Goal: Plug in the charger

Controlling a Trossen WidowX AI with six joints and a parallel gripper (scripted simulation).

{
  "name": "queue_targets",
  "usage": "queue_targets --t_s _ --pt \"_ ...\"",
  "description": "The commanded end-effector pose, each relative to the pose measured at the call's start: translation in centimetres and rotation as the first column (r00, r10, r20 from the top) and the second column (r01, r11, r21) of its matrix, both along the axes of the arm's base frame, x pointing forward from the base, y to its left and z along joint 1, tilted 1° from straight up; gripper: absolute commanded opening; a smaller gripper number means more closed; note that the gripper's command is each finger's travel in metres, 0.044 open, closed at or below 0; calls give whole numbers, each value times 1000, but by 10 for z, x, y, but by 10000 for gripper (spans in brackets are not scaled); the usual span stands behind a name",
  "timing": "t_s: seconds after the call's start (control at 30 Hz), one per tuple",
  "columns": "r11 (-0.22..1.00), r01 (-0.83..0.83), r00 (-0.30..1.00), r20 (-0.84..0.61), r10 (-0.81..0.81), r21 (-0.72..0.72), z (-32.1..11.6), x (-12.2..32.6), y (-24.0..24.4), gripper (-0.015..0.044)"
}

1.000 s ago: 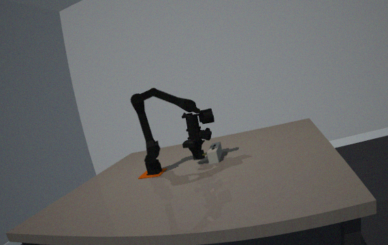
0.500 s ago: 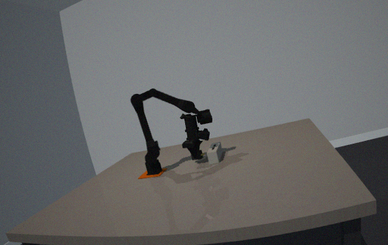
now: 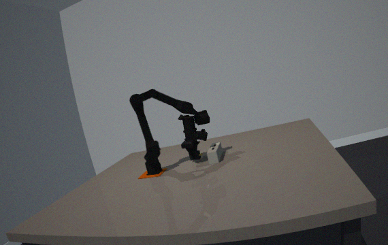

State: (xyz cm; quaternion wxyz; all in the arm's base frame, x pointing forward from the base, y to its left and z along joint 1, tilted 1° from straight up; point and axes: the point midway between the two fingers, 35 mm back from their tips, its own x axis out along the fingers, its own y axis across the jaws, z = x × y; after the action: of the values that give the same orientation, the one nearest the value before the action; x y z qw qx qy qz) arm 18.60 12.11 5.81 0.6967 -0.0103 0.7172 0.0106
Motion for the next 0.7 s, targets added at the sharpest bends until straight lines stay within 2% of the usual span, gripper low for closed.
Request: queue_targets --t_s 0.0,0.27,0.67 --pt "1000 -11 1000 7 11 9 1 -4 5 0" --pt "999 -42 999 7 42 9 -2 -13 13 0" --pt "999 -45 999 8 45 9 -1 0 17 0"
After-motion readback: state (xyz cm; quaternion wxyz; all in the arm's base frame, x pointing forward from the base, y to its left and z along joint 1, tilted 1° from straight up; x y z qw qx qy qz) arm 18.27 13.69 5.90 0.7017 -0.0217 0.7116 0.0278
